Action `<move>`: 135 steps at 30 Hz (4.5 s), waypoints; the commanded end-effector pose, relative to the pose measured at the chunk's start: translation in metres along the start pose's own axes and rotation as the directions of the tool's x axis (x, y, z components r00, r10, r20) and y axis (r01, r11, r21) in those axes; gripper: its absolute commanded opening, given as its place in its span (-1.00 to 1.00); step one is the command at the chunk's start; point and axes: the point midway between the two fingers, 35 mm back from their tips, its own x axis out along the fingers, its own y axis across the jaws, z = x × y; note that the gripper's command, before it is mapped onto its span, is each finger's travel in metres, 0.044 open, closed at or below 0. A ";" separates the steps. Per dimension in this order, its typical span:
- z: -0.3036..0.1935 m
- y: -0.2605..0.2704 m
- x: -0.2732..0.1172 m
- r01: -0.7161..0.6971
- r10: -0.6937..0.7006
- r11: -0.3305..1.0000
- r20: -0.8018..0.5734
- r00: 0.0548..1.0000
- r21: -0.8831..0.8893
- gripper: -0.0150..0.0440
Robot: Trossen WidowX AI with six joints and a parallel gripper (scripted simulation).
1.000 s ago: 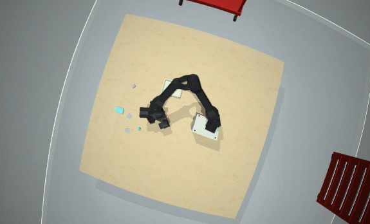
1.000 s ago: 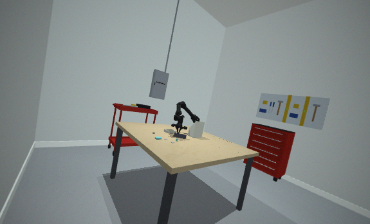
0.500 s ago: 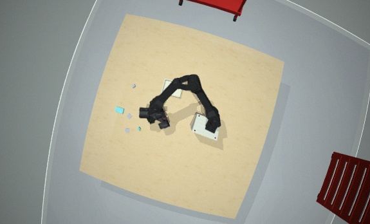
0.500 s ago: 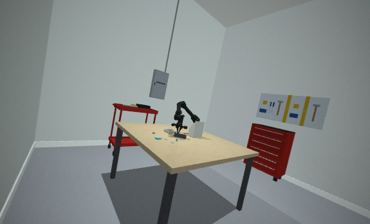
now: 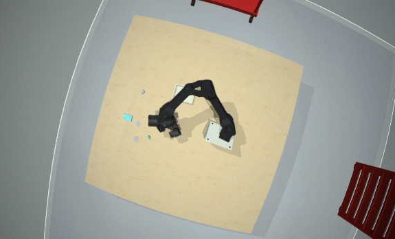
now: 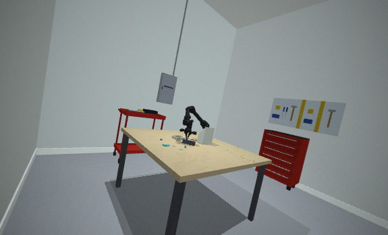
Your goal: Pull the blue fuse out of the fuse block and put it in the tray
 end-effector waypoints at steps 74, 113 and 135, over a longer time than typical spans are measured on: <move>-0.077 -0.094 -0.044 -0.009 0.009 1.000 0.012 1.000 0.000 -0.49; -0.134 -0.132 -0.006 0.005 -0.005 1.000 -0.005 1.000 0.001 -0.49; -0.134 -0.132 -0.043 0.004 -0.004 1.000 -0.004 1.000 0.001 0.63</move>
